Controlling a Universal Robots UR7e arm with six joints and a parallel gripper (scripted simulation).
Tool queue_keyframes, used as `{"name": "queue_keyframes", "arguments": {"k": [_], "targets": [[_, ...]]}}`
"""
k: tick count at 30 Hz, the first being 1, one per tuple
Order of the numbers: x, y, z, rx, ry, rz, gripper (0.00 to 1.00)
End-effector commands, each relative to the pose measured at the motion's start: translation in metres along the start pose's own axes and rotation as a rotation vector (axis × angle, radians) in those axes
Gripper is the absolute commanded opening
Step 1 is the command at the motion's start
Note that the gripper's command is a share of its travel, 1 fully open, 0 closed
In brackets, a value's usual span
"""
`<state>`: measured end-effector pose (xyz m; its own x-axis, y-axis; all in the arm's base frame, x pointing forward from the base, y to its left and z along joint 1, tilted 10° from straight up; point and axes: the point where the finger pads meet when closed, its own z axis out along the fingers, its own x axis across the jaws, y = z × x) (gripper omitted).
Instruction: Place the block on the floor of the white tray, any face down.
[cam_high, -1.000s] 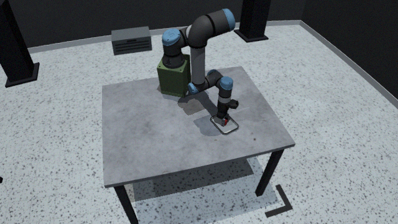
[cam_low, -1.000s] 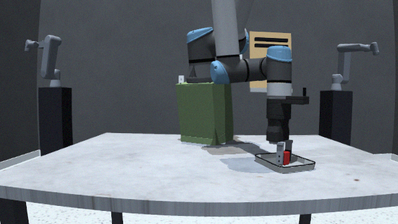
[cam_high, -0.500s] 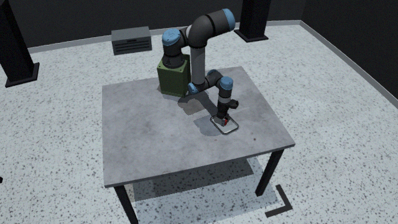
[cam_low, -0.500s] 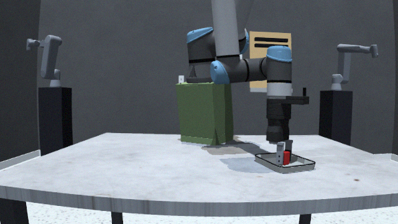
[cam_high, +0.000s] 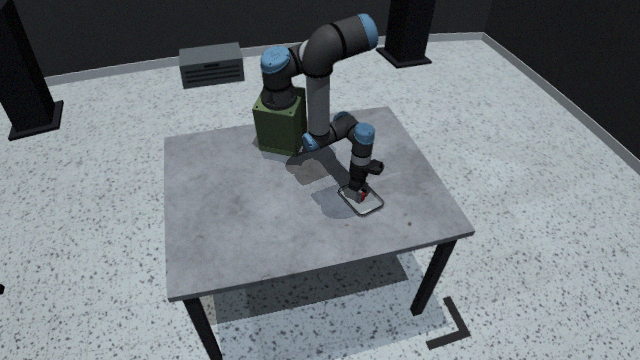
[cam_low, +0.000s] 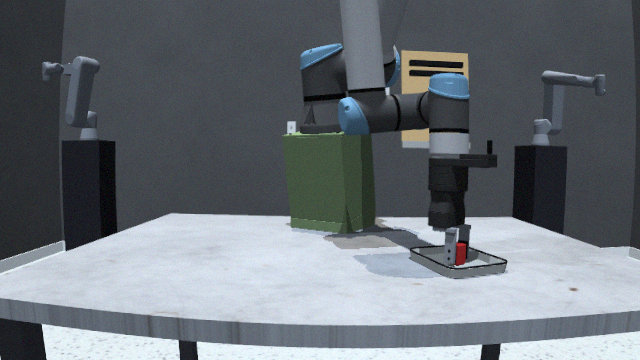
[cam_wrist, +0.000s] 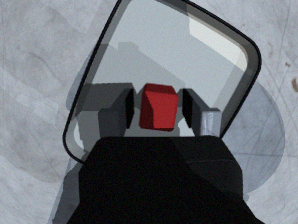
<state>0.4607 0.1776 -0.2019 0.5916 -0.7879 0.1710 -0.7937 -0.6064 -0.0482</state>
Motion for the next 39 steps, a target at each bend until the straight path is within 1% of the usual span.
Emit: {"name": "queue_keyframes", "arguments": {"k": [1, 5, 10, 12, 19, 24, 27, 39], "targets": [[0.0, 0.0, -0.004, 0.001, 0.0, 0.0, 0.86], [0.0, 0.0, -0.012, 0.001, 0.0, 0.0, 0.86], [0.0, 0.0, -0.027, 0.001, 0.0, 0.0, 0.86], [0.0, 0.0, -0.027, 0.001, 0.0, 0.0, 0.86], [0.0, 0.0, -0.05, 0.001, 0.0, 0.0, 0.86], [0.0, 0.0, -0.062, 0.001, 0.0, 0.0, 0.86], [0.0, 0.0, -0.065, 0.001, 0.0, 0.0, 0.86], [0.0, 0.0, -0.067, 0.001, 0.0, 0.0, 0.86]]}}
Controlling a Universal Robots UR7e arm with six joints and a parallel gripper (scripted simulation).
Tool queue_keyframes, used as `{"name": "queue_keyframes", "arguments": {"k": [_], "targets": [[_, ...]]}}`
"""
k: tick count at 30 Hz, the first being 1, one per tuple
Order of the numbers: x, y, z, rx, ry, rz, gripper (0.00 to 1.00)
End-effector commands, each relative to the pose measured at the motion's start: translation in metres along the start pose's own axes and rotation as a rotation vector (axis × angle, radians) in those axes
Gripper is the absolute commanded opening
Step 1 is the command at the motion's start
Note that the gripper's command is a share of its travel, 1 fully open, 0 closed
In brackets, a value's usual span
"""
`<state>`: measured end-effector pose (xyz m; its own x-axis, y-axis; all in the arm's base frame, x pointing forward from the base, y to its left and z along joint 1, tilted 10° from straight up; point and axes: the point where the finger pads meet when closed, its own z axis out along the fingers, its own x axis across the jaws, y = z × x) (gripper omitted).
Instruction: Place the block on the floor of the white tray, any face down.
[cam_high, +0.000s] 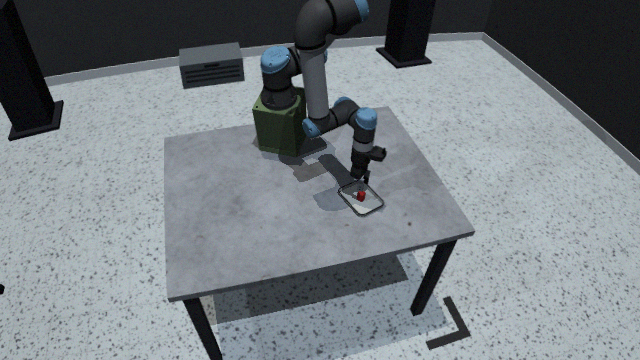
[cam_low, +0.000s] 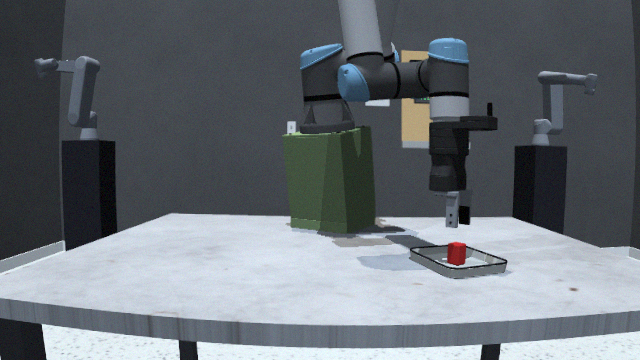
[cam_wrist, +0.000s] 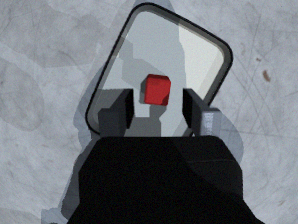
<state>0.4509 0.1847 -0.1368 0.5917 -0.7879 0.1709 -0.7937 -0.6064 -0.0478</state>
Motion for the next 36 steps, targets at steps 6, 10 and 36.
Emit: {"name": "queue_keyframes", "arguments": {"k": [6, 10, 36], "targets": [[0.0, 0.001, 0.0, 0.001, 0.001, 0.0, 0.86], [-0.001, 0.007, 0.0, 0.001, 0.001, 0.0, 0.86], [-0.037, 0.177, 0.0, 0.001, 0.0, 0.0, 0.86]]}}
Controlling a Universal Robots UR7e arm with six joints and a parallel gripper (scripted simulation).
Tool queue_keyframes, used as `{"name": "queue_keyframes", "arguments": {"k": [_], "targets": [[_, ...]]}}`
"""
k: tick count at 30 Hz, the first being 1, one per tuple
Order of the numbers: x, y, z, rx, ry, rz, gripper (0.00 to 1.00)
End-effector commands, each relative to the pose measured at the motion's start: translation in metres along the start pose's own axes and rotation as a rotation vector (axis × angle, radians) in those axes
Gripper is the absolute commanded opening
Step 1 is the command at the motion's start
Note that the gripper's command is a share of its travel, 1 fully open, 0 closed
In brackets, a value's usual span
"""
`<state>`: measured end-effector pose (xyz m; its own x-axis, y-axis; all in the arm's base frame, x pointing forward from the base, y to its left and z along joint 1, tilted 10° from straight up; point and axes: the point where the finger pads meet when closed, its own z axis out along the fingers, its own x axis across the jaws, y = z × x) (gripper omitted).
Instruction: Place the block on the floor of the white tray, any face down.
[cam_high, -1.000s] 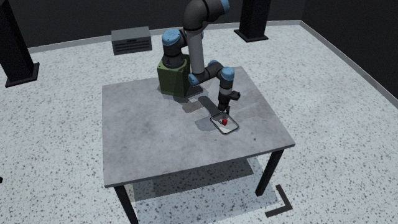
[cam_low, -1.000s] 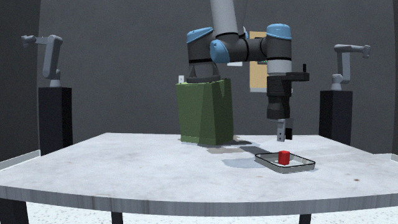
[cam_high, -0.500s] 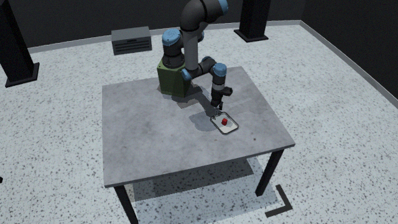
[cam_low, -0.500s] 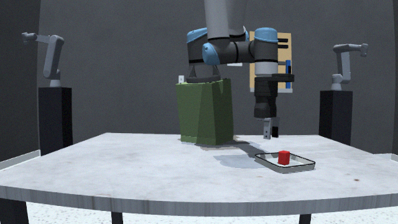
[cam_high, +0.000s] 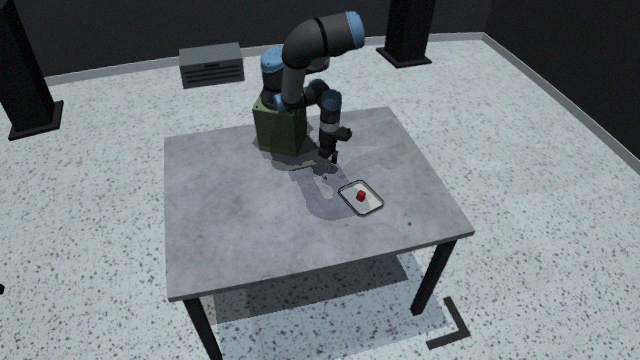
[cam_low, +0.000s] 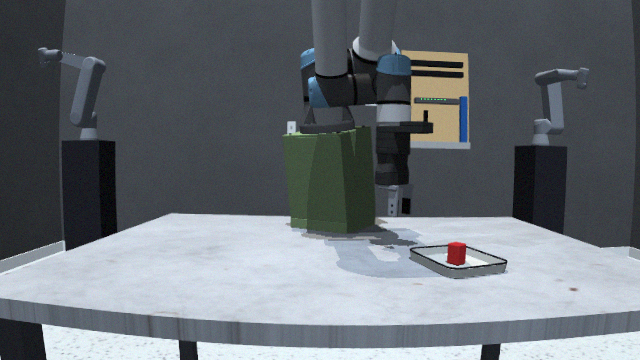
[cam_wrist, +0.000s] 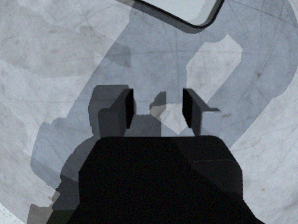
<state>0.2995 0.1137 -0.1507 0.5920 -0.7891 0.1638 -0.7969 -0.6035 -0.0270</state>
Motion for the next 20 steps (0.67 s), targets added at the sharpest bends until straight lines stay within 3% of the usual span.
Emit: {"name": "queue_keyframes", "arguments": {"k": [1, 20], "targets": [[-0.0016, 0.0144, 0.0001, 0.022, 0.008, -0.001, 0.86], [-0.0022, 0.0171, -0.0004, 0.022, 0.008, -0.001, 0.86]]}}
